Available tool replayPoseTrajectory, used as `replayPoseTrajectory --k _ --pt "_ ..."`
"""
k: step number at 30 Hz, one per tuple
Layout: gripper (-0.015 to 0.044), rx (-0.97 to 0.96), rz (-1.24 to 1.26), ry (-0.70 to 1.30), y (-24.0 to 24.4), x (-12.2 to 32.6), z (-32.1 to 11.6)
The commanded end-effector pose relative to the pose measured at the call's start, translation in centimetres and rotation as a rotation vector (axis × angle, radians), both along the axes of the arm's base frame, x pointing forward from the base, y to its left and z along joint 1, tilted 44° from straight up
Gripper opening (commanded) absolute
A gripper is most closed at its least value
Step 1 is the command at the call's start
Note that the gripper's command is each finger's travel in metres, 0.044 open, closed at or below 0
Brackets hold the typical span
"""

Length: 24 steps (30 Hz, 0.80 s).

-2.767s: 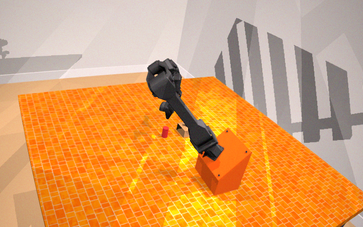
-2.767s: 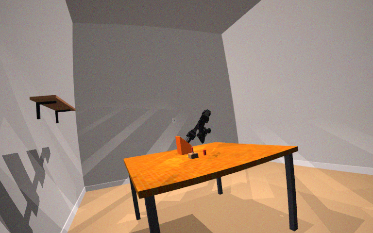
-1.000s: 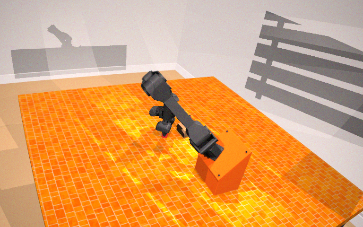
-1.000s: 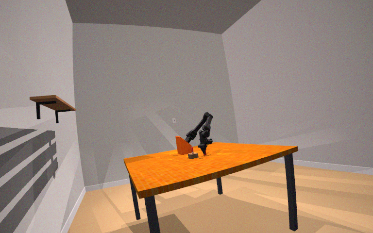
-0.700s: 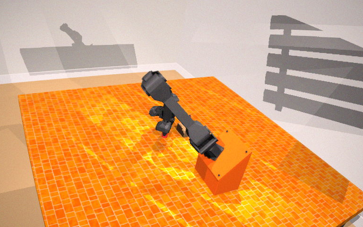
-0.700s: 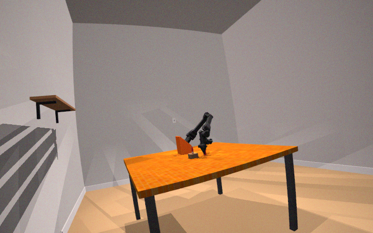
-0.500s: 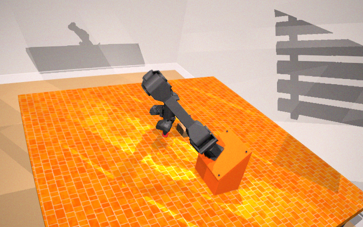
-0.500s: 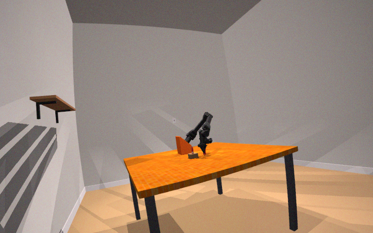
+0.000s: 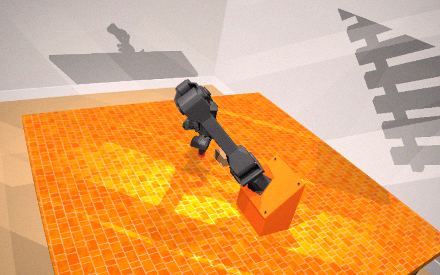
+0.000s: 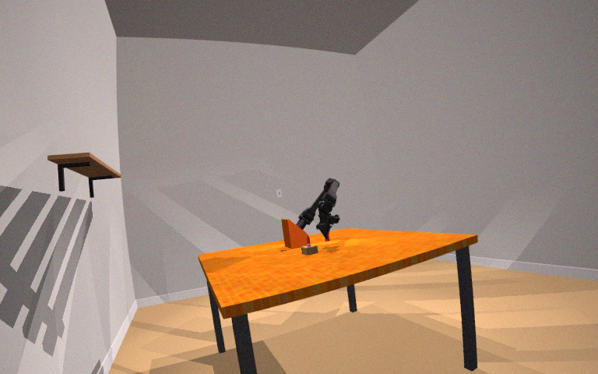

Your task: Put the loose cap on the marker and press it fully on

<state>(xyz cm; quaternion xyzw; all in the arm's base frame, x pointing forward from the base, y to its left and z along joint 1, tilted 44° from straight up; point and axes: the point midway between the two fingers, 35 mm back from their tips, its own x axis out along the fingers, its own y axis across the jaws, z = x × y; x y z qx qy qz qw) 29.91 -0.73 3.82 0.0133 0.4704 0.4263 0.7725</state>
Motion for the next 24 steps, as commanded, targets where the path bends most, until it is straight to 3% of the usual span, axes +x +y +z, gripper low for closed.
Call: replayPoseTrajectory --k 1,24 --pt "0.0 -0.006 0.0 -0.006 -0.7 -0.1 0.8" --pt "0.0 -0.029 -0.006 0.001 -8.2 -0.8 -1.2"
